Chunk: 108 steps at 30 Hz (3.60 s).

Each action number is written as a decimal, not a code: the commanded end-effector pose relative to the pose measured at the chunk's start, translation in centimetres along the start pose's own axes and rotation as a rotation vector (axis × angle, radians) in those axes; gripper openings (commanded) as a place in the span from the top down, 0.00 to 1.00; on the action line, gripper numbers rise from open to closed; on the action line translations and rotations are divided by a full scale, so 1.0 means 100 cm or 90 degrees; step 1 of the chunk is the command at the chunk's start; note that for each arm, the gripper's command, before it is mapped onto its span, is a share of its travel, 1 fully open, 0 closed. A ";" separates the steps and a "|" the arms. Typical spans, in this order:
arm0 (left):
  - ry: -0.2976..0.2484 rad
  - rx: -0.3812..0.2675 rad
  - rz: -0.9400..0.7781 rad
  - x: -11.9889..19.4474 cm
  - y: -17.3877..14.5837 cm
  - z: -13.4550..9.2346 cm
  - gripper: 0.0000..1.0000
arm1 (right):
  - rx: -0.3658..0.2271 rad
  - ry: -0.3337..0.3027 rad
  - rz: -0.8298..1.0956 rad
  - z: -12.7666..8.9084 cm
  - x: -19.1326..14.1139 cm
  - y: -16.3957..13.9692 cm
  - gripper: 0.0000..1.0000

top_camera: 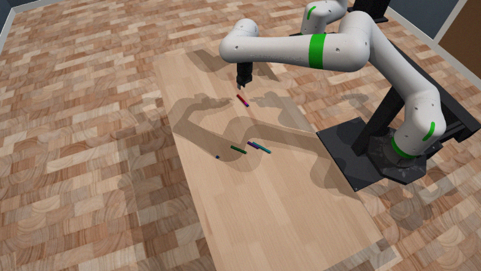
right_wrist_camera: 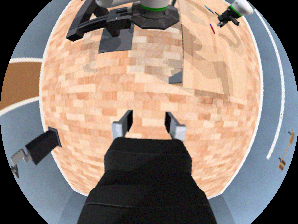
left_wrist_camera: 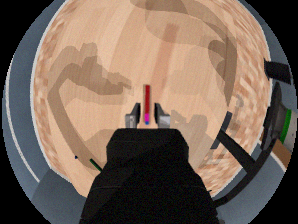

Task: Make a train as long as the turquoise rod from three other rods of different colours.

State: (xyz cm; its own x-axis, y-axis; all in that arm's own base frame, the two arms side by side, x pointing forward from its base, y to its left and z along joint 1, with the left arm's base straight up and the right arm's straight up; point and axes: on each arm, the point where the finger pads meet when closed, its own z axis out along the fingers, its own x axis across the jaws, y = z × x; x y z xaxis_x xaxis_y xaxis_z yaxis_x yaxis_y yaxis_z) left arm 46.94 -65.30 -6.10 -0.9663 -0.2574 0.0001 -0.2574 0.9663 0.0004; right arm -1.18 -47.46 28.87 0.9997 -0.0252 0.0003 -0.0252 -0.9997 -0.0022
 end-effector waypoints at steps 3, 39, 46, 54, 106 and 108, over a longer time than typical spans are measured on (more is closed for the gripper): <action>0.000 0.002 0.000 0.000 -0.001 -0.003 0.00 | -0.001 0.000 0.000 -0.001 0.000 0.000 0.00; 0.000 0.002 0.000 0.000 -0.001 -0.055 0.00 | -0.001 0.000 0.000 -0.001 0.000 0.000 0.00; 0.000 0.002 0.000 0.000 -0.001 -0.084 0.00 | -0.001 0.000 0.000 -0.001 0.000 0.000 0.00; 0.000 0.002 0.000 0.000 -0.001 -0.091 0.00 | -0.001 0.000 0.000 -0.001 0.000 0.000 0.00; 0.000 0.002 0.000 0.000 -0.001 -0.091 0.00 | -0.001 0.000 0.000 -0.001 0.000 0.000 0.00; 0.000 0.002 0.000 0.000 -0.001 -0.091 0.00 | -0.001 0.000 0.000 -0.001 0.000 0.000 0.00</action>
State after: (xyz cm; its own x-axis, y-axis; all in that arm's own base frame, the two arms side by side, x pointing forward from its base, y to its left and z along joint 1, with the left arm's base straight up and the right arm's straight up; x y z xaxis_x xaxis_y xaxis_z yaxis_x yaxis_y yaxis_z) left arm 46.94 -65.30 2.82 -0.9663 -0.2573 0.0002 -0.2573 0.9663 0.0006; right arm -1.18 -47.46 28.87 0.9997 -0.0252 0.0003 -0.0252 -0.9997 -0.0022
